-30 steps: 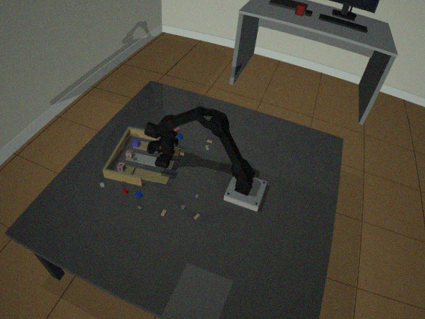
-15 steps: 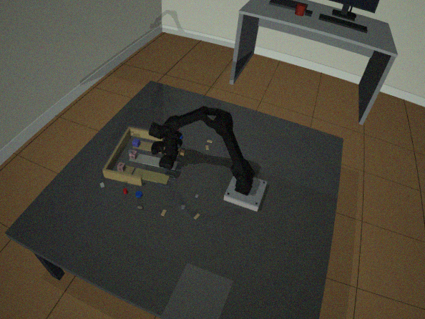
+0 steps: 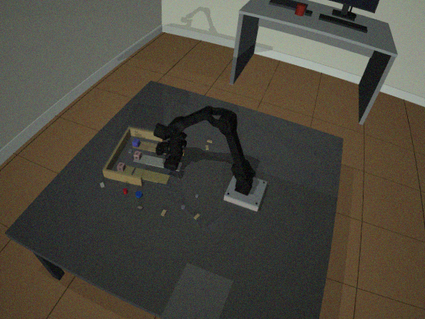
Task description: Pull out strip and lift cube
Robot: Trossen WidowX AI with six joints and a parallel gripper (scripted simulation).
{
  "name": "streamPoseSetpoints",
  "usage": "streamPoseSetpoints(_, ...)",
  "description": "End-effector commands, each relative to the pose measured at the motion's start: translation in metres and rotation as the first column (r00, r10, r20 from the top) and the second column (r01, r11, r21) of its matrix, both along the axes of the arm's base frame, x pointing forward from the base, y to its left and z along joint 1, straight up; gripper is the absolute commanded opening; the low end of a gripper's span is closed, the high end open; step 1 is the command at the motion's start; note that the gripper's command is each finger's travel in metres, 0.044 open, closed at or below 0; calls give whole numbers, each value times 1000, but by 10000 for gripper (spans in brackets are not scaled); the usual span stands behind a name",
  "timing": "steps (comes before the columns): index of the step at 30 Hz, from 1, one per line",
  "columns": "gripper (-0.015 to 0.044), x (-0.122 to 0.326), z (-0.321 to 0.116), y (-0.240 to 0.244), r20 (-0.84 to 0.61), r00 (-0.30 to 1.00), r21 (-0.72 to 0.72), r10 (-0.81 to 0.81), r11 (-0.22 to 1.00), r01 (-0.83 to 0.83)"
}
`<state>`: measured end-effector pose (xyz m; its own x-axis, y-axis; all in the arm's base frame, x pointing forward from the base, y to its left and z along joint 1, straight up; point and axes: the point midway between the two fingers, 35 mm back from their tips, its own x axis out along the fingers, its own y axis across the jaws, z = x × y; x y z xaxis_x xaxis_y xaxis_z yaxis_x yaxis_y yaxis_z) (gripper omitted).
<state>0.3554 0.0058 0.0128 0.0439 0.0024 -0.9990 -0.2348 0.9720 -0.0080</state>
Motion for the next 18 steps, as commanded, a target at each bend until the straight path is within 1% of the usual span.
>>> streamPoseSetpoints(1, 0, -10, -4, -2, -16, 1000, -3, 3, 1000, -3)
streamPoseSetpoints(18, 0, -35, -6, -8, -18, 1000, -4, 3, 1000, -3)
